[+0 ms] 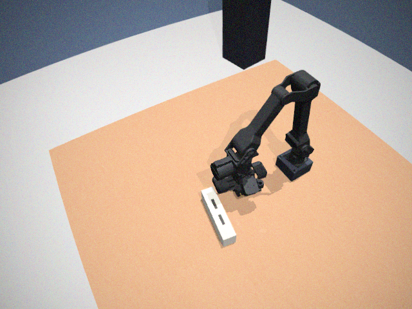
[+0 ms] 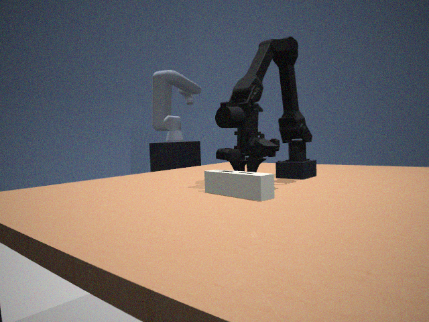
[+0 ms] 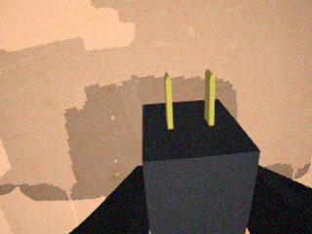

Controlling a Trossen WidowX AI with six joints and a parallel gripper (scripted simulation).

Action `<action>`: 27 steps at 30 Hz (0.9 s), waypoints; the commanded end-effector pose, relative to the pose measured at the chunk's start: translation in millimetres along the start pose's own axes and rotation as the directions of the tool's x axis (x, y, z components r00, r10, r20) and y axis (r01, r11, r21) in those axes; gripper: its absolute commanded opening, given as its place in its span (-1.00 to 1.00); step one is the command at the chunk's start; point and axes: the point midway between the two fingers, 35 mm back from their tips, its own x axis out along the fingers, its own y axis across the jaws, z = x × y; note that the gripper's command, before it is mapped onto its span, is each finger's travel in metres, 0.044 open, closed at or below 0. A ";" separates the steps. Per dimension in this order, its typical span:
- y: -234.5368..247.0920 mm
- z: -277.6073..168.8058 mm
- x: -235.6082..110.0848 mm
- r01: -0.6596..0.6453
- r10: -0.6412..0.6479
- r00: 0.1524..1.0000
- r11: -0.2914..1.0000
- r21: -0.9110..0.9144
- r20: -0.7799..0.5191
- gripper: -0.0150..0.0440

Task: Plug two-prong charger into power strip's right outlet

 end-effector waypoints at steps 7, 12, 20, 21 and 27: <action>-0.6 -0.3 -5.0 0.000 0.000 1.000 1.000 0.000 0.000 -0.47; -1.3 -1.7 -26.1 -0.003 0.003 1.000 1.000 -0.002 0.001 -0.49; 0.2 -4.2 -56.3 -0.006 0.006 1.000 1.000 -0.004 0.002 -0.49; 0.0 -4.3 -56.4 -0.006 0.006 1.000 1.000 -0.004 0.002 -0.49; 0.0 -2.6 -55.1 -0.008 0.008 1.000 0.999 0.042 0.005 -0.49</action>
